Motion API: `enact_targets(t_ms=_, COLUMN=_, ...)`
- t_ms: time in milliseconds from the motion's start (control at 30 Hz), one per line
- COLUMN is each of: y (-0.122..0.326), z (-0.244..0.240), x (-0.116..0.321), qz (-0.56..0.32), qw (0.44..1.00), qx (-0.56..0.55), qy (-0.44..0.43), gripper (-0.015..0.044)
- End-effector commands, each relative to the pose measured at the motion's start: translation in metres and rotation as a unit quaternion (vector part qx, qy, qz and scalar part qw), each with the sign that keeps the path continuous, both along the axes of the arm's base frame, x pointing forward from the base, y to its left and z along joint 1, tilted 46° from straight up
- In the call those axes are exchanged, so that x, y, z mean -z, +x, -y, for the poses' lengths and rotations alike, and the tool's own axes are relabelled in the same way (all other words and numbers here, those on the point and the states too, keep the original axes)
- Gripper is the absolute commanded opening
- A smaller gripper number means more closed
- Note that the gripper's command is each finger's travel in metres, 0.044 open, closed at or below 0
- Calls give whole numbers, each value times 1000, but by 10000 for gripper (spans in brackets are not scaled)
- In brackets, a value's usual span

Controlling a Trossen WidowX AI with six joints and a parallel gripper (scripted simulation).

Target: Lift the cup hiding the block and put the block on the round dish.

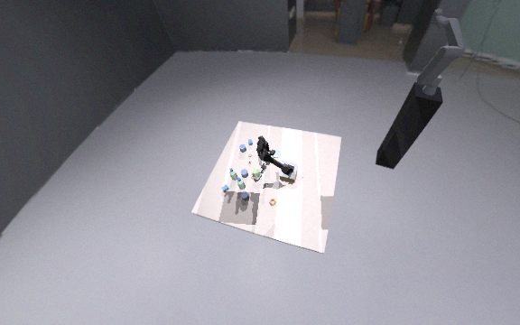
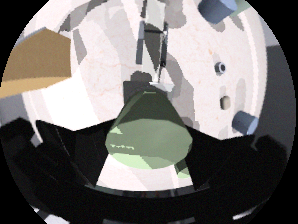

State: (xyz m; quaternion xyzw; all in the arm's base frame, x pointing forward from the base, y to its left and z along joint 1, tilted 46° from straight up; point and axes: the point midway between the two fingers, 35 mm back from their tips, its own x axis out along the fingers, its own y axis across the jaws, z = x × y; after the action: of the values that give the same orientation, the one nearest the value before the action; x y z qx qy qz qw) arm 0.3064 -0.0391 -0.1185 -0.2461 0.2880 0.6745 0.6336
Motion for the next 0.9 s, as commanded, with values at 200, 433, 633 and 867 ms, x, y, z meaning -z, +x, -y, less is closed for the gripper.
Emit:
enact_targets(t_ms=200, y=5, z=13, x=-9, qz=7, qw=1000, qx=1, qy=-5, gripper=0)
enact_targets(t_ms=433, y=6, z=19, x=-15, qz=7, qw=1000, qx=1, qy=-5, gripper=0)
enact_targets(t_ms=633, y=7, z=25, x=-21, qz=7, qw=1000, qx=1, qy=-5, gripper=0)
enact_targets(t_ms=867, y=7, z=31, x=-27, qz=7, qw=1000, qx=1, qy=-5, gripper=0)
